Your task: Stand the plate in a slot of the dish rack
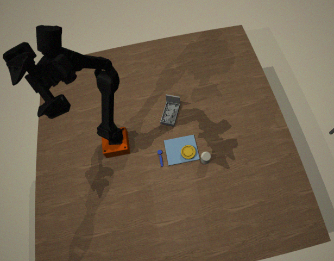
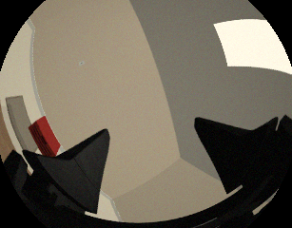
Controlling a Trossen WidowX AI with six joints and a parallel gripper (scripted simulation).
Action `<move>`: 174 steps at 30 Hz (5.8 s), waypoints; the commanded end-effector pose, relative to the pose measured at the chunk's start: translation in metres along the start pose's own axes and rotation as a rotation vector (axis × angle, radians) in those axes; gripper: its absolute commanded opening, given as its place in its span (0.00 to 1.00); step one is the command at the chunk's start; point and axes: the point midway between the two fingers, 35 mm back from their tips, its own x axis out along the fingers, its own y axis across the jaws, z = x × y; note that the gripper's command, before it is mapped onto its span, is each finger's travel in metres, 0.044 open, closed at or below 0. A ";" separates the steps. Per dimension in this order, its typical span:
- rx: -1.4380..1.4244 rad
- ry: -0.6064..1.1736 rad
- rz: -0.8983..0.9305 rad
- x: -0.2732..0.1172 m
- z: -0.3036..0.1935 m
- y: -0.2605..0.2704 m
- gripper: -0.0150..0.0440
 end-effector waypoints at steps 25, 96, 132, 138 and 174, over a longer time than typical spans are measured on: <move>0.586 -0.085 0.567 0.079 0.034 0.216 0.93; -0.066 0.208 2.019 -0.334 0.247 0.600 0.93; -0.067 0.208 2.019 -0.355 0.239 0.642 0.90; -0.067 0.208 2.019 -0.355 0.239 0.642 0.87; -0.063 0.201 2.018 -0.295 0.271 0.535 0.25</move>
